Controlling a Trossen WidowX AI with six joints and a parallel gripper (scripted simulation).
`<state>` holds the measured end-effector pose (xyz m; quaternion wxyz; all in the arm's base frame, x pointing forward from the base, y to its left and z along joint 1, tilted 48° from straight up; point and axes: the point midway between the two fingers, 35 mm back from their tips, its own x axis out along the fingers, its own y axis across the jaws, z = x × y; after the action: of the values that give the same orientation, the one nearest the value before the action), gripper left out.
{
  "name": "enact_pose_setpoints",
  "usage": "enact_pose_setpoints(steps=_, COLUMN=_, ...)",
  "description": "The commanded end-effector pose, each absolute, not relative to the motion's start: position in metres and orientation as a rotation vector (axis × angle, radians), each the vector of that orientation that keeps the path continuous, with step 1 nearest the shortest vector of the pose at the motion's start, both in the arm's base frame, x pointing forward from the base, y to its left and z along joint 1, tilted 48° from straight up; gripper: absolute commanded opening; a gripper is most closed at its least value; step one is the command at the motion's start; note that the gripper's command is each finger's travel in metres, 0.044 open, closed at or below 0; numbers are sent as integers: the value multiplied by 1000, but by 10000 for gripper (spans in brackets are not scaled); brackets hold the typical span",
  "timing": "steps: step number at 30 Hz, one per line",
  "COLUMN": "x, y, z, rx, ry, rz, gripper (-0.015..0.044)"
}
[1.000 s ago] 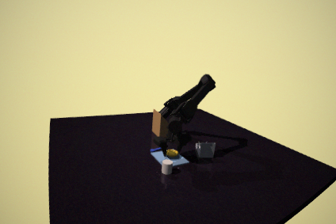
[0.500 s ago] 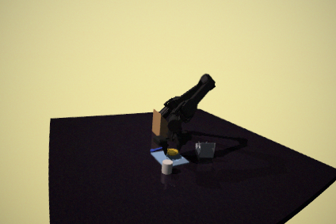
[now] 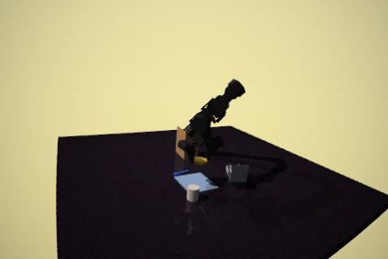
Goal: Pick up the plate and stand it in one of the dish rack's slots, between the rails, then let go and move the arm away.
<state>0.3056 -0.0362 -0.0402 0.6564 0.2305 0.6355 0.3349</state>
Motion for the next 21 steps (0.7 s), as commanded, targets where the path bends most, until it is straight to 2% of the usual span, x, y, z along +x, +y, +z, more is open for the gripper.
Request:
enact_pose_setpoints(steps=1, x=308, y=-52, z=-28, rx=511, ry=1435, rz=755, gripper=0)
enact_pose_setpoints(steps=21, x=311, y=-102, z=23, rx=534, ry=1443, rz=750, gripper=0)
